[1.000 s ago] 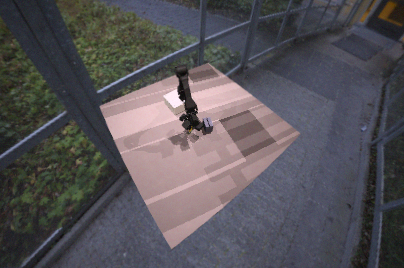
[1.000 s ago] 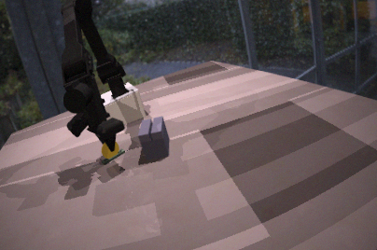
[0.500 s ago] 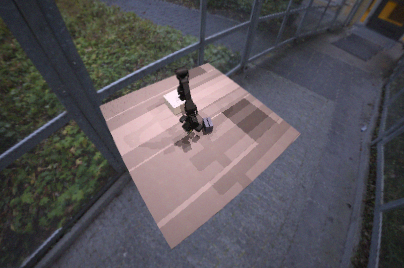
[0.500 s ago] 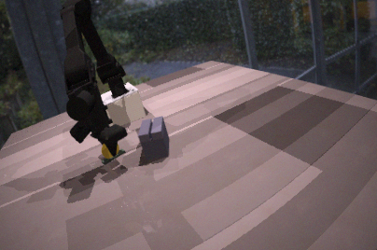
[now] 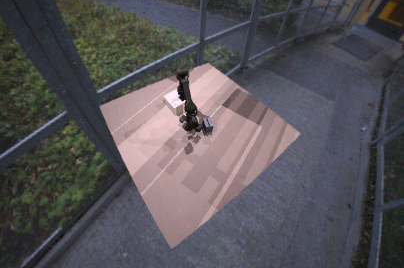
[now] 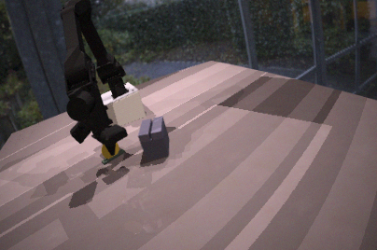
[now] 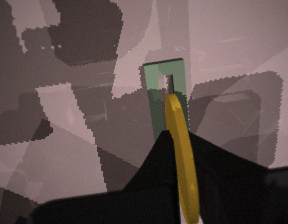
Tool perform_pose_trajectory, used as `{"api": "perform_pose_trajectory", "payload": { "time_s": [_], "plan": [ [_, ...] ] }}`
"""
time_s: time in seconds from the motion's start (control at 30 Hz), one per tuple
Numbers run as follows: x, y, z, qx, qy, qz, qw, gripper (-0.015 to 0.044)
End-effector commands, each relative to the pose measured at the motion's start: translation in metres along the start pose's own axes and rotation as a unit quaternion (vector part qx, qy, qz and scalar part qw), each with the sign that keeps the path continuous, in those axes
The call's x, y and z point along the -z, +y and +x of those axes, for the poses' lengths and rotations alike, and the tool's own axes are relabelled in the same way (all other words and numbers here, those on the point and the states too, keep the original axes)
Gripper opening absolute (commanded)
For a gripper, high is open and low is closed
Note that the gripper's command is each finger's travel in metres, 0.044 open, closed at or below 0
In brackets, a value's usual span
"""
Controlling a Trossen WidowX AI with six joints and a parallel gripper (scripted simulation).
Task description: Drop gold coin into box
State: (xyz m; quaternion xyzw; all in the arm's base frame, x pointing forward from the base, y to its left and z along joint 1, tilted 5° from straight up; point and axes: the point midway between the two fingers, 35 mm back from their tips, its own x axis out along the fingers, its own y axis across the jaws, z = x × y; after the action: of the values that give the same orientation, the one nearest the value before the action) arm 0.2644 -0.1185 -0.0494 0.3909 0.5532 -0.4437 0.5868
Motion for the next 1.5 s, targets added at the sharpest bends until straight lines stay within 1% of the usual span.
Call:
{"api": "perform_pose_trajectory", "payload": {
  "time_s": [0.0,1.23,1.37,1.47],
  "plan": [
    [0.0,0.0,-0.003,0.0,0.0,-0.003,1.0,0.0],
    [-0.001,0.001,-0.093,0.0,-0.001,-0.001,1.0,0.0],
    [0.0,0.001,-0.095,0.0,-0.001,-0.004,1.0,0.0],
    [0.001,0.001,-0.095,0.0,-0.001,-0.045,0.999,0.0]
  ]
}}
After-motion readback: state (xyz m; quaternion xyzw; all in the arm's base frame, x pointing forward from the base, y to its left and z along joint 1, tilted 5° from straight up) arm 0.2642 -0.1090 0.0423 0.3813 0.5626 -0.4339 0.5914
